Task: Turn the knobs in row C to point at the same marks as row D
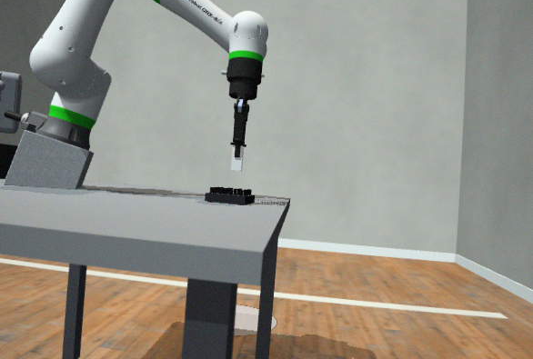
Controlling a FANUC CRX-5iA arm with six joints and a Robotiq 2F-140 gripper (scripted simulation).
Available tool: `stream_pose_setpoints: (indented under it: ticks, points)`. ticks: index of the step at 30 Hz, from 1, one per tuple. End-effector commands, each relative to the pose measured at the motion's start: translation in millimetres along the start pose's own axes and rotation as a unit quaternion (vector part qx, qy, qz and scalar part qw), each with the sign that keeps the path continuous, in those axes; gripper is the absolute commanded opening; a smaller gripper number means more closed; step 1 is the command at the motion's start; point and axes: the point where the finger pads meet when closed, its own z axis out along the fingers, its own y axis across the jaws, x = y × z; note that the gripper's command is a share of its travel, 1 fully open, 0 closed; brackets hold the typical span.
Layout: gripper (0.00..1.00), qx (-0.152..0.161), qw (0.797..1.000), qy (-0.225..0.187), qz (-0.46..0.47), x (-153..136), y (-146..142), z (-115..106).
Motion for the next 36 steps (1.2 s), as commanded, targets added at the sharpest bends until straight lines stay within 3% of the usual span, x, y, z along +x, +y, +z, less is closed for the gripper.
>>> stream_pose_setpoints:
  ticks: [1, 15, 36]
  points:
    - [0.12, 0.000, 1.000, 0.000, -0.001, 0.2, 0.1, 0.1]
    - [0.12, 0.000, 1.000, 0.000, -0.012, 0.2, 0.2, 4.9]
    - [0.12, 0.000, 1.000, 0.000, -0.012, 0.3, 1.3, 33.1]
